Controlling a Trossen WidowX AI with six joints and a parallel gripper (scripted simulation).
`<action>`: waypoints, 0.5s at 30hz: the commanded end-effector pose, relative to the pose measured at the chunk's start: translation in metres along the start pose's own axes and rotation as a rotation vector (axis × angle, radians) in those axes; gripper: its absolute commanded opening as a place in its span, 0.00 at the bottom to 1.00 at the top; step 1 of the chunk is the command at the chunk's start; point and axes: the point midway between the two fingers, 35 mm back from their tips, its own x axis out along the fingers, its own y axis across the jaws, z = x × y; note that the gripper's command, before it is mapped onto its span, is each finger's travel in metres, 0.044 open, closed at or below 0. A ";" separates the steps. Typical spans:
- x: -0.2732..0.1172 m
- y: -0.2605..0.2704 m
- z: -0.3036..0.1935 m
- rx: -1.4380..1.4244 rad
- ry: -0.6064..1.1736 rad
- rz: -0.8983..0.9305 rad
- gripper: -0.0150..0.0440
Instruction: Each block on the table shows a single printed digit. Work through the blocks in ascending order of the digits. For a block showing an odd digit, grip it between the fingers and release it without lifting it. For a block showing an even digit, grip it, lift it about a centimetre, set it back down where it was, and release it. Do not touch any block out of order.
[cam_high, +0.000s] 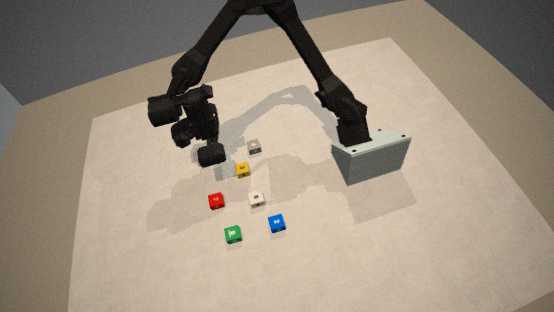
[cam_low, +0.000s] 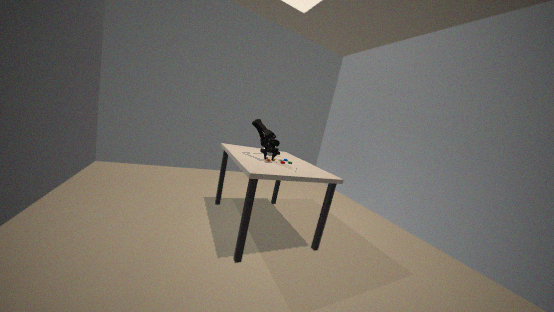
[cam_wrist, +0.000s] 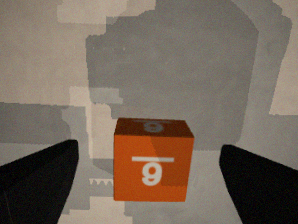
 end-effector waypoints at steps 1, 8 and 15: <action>0.000 0.000 0.000 -0.004 -0.002 -0.002 0.93; -0.036 0.000 0.000 -0.004 -0.001 -0.001 0.93; -0.083 0.001 0.003 -0.005 -0.001 0.004 0.71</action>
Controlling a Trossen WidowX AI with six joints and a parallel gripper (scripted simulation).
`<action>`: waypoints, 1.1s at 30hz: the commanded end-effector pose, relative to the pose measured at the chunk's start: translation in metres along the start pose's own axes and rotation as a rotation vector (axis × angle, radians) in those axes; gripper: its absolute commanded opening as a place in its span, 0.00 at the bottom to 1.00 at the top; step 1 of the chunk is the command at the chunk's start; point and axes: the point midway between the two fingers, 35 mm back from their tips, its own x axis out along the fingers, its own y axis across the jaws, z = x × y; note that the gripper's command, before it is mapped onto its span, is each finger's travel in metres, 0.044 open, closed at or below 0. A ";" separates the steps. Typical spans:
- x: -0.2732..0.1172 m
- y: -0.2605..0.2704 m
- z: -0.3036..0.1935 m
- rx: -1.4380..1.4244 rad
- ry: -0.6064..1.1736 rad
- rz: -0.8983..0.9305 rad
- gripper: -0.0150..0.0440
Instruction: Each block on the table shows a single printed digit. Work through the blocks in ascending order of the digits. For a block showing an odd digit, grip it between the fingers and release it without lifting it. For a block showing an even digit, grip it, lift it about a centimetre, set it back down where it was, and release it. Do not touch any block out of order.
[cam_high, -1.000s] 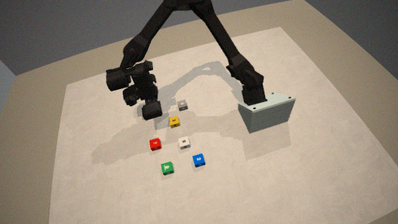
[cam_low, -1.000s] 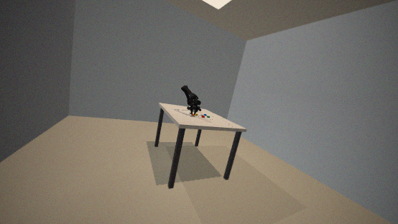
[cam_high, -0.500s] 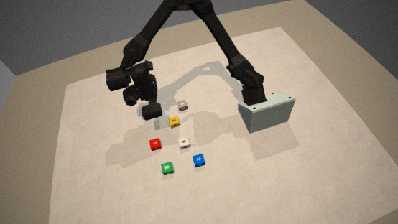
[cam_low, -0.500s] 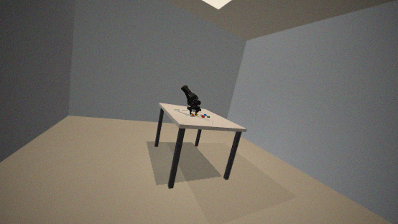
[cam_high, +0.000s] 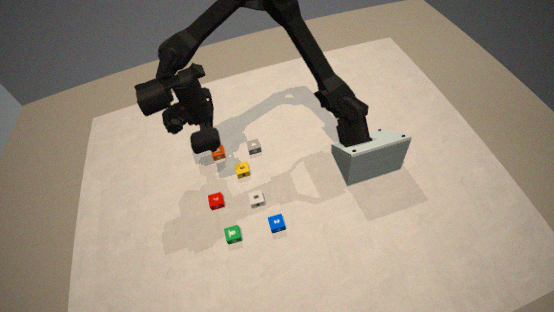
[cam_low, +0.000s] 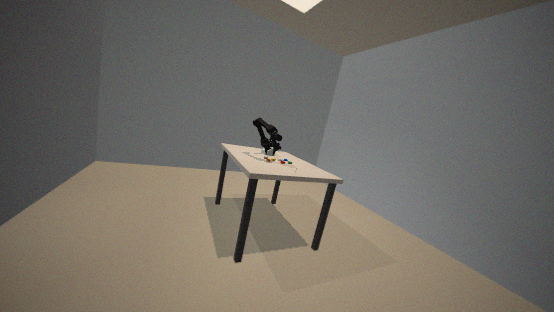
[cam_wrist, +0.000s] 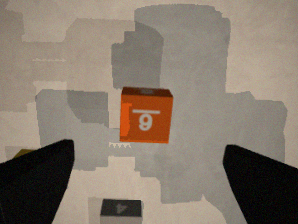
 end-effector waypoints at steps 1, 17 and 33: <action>-0.044 0.002 0.003 0.003 -0.024 0.005 0.67; -0.064 0.046 0.014 0.002 -0.025 0.012 0.46; -0.056 0.153 0.025 0.003 -0.024 0.011 0.55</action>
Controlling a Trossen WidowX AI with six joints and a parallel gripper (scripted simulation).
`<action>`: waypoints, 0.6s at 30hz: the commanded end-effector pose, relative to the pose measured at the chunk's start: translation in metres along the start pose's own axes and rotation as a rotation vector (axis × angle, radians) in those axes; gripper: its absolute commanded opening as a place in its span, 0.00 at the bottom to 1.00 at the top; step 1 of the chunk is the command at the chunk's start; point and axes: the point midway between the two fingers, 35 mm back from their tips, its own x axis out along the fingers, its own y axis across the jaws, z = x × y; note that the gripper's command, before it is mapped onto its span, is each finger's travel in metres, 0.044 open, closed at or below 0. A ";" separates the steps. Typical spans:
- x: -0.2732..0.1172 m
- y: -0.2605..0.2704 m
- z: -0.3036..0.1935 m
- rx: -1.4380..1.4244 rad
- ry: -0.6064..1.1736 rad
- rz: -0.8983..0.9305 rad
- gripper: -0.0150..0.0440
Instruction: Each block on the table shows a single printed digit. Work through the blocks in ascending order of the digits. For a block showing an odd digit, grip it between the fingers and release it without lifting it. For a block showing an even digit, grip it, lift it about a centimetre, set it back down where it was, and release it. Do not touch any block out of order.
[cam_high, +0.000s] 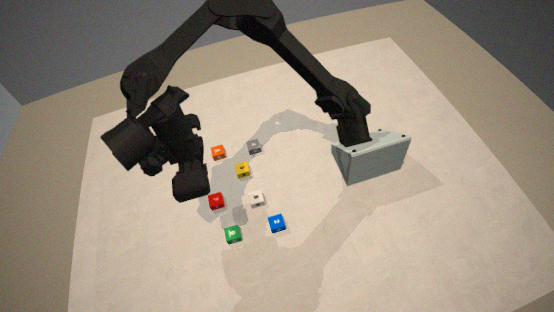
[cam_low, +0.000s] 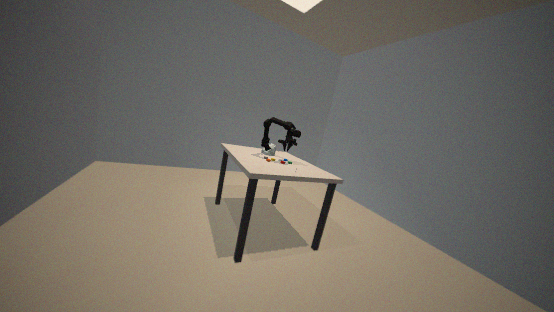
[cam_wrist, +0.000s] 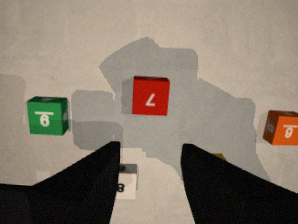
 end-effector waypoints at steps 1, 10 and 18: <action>0.016 0.000 0.002 0.003 -0.003 0.000 0.59; 0.078 -0.001 0.000 0.004 -0.004 -0.003 0.93; 0.085 -0.001 0.001 0.004 -0.004 -0.003 0.93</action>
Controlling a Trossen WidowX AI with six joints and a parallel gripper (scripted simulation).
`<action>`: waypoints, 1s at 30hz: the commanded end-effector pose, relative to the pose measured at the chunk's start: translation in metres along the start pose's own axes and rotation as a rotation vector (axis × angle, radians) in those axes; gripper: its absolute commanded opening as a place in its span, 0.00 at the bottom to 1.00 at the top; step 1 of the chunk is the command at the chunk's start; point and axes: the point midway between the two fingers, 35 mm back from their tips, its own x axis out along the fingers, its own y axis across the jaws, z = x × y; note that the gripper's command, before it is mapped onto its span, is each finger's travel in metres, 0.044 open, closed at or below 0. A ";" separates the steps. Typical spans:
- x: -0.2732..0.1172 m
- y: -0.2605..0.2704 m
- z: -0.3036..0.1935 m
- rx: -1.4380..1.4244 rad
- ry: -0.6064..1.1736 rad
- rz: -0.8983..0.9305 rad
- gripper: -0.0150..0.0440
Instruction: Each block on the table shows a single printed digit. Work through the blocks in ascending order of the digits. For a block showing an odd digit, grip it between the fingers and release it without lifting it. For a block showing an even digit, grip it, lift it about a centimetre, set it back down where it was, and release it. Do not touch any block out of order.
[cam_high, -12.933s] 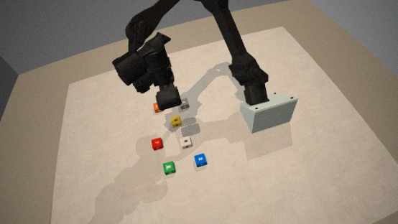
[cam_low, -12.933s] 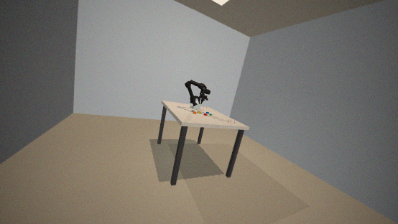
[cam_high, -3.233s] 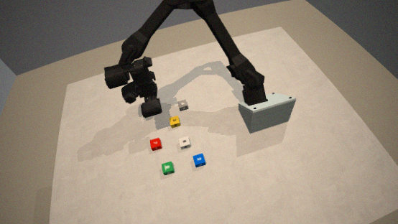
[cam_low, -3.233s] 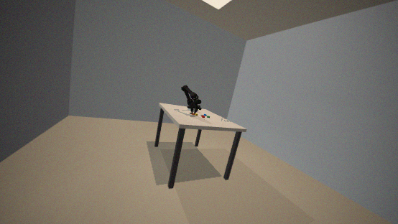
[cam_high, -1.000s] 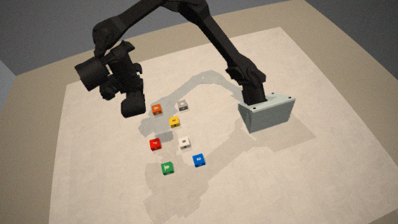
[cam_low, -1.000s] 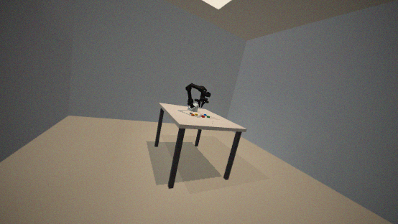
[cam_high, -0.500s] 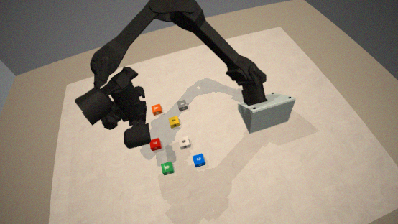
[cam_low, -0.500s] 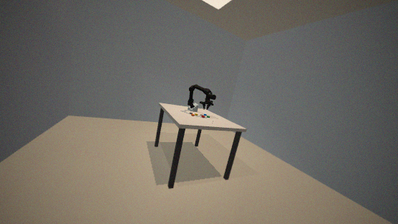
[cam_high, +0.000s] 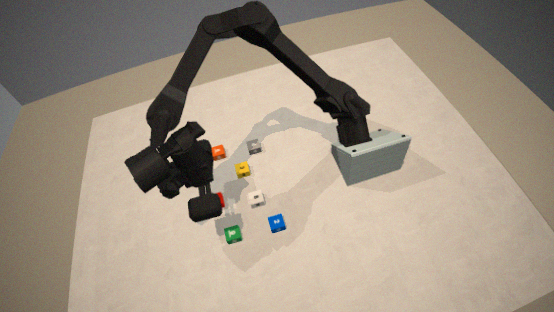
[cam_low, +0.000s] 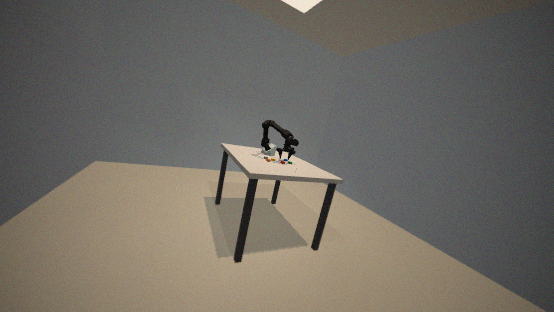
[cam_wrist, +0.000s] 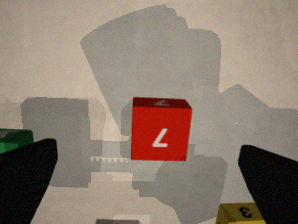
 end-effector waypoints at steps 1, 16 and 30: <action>0.005 -0.001 0.000 -0.004 -0.001 -0.003 0.93; 0.030 -0.001 0.000 -0.004 -0.001 -0.005 0.93; 0.033 -0.001 0.000 -0.004 -0.001 -0.005 0.46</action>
